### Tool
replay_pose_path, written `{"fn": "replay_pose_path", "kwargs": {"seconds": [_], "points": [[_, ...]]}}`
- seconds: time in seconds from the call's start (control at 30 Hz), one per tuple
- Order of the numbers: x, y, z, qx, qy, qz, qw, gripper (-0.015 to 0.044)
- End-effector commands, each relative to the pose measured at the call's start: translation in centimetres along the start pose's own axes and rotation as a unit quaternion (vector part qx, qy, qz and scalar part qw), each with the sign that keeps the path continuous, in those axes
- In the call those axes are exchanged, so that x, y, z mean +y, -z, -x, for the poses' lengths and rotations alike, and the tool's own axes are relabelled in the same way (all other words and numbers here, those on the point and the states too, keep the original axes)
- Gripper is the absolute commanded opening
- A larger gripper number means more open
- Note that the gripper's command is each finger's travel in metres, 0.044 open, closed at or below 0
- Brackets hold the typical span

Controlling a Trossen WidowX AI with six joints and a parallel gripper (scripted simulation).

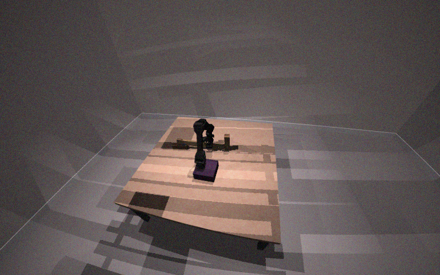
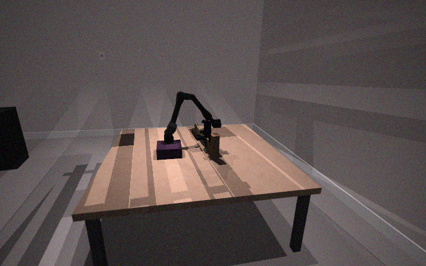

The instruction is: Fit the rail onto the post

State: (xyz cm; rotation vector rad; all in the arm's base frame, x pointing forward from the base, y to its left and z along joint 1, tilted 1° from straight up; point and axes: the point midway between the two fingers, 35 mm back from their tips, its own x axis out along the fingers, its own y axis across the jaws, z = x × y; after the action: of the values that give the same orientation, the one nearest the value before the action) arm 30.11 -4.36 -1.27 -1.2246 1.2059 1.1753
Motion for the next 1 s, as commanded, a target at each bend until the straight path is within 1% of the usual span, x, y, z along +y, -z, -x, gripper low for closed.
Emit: {"fn": "replay_pose_path", "kwargs": {"seconds": [0.0, 0.97], "points": [[0.0, 0.0, 0.0, 0.001, 0.0, 0.001, 1.0, 0.0], [-0.2, 0.0, 1.4, 0.001, 0.0, 0.001, 1.0, 0.0]]}}
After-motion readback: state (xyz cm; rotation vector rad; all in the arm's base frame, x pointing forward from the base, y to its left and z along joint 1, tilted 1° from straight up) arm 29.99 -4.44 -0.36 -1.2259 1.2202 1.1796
